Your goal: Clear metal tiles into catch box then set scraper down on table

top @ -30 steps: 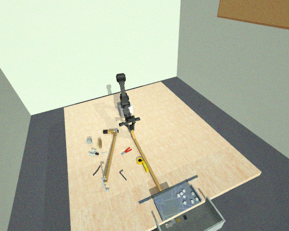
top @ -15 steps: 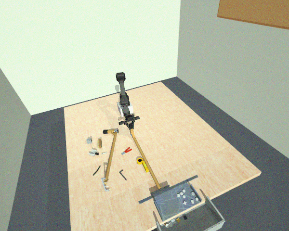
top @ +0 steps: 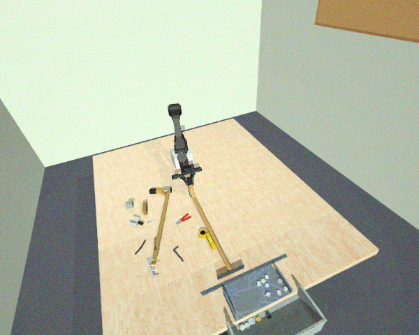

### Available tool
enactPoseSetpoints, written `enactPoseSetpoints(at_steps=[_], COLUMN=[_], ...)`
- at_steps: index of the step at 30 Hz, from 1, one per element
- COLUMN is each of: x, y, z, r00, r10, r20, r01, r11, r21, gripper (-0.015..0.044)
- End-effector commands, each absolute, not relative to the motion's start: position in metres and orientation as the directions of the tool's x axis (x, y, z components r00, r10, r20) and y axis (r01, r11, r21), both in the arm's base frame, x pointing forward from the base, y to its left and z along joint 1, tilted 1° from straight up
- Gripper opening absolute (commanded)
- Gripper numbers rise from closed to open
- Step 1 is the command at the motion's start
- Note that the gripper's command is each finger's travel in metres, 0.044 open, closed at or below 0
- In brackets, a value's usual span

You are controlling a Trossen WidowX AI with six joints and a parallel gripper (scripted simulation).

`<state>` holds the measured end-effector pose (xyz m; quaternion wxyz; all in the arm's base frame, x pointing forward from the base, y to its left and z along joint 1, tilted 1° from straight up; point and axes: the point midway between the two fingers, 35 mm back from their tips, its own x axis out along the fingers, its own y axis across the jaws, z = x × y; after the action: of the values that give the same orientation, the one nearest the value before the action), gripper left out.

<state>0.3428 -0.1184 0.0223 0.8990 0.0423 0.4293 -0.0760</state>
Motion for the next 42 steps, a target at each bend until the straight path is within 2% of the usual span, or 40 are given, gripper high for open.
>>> enactPoseSetpoints(at_steps=[1,8,25,42], x=[0.339,0.33,0.328,0.301], y=[-0.116,-0.112,-0.114,-0.109], z=[0.024,0.022,0.028,0.061], r00=[0.628,0.628,0.621,0.618], r10=[-0.098,-0.098,-0.1,-0.099], r20=[-0.772,-0.772,-0.778,-0.78], r01=[0.166,0.167,0.173,0.173], r11=[0.986,0.986,0.985,0.985], r21=[0.01,0.01,0.011,0.011], gripper=[0.0,0.0,0.044,0.044])
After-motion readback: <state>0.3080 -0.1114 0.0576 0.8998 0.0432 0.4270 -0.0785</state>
